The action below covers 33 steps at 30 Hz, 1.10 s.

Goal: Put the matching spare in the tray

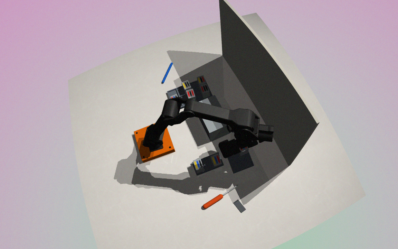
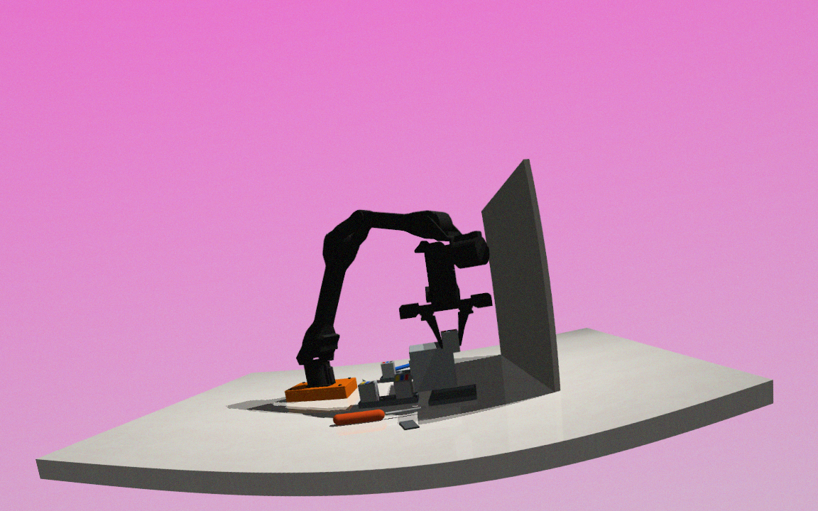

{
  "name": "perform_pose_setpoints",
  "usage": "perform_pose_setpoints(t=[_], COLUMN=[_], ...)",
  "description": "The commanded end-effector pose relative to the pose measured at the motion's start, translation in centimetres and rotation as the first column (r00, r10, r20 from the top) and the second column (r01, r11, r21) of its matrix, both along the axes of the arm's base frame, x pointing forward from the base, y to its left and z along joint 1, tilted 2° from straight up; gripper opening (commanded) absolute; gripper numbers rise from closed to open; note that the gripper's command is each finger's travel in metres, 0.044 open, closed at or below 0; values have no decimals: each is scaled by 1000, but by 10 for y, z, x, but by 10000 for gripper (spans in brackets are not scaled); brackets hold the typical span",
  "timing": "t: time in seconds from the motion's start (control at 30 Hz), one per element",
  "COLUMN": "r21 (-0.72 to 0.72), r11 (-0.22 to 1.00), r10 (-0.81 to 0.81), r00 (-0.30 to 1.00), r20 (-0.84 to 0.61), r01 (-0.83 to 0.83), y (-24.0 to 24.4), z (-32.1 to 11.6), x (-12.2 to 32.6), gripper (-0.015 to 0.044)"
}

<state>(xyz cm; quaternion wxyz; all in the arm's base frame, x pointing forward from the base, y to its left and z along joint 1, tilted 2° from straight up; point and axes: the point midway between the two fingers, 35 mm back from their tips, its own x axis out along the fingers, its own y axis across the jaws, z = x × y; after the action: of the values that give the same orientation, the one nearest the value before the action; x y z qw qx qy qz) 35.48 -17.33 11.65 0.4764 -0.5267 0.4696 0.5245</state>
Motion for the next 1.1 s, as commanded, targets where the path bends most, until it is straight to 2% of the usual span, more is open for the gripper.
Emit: perform_pose_setpoints(t=[0.0, 1.07], r21=[3, 3], r11=[1000, 1000], r10=[4, 4], r00=[1000, 1000], r20=[3, 3], r01=[-4, -4], y=[0, 1], z=[-3, -26], x=[1, 1], gripper=[0, 0])
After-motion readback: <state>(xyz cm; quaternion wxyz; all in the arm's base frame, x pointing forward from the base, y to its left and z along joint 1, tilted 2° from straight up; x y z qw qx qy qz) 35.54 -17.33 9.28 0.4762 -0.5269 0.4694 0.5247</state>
